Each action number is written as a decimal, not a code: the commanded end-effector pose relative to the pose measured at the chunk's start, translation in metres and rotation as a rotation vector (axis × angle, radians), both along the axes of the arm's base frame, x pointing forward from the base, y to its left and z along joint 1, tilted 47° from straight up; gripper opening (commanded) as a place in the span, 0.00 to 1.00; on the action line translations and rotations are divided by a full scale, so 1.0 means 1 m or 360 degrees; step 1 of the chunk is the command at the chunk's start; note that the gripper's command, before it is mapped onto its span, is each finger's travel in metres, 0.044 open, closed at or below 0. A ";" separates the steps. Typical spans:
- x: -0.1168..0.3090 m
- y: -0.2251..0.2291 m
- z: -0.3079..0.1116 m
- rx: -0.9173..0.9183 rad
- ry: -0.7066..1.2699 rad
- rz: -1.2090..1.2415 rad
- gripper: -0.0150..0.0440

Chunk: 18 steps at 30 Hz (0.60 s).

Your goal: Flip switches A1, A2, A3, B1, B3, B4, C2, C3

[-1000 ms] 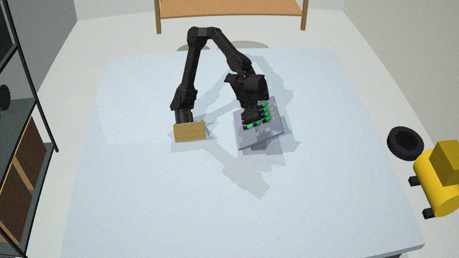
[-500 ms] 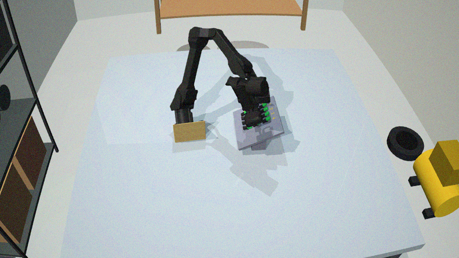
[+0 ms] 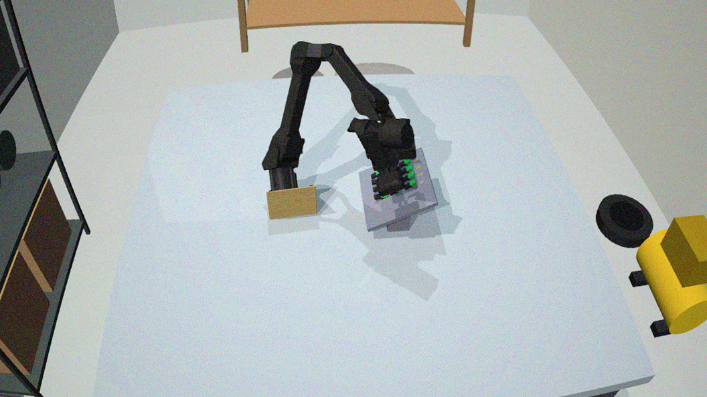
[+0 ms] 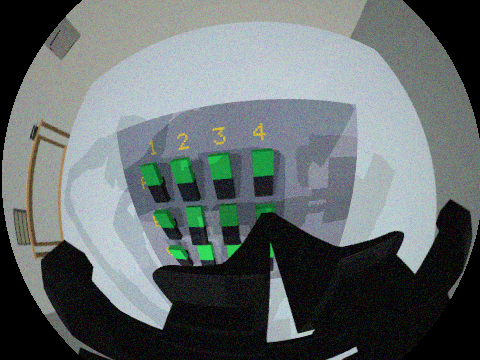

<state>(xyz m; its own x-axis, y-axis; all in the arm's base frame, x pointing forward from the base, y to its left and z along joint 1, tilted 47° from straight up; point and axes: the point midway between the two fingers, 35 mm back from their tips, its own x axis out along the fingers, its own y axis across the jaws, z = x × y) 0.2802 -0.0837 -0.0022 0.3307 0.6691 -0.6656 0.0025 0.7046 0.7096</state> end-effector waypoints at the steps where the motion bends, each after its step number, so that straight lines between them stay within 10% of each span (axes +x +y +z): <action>1: 0.000 0.001 0.000 0.0010 0.0001 -0.0008 0.25; 18: 0.001 0.002 -0.002 0.0010 0.0001 -0.0008 0.25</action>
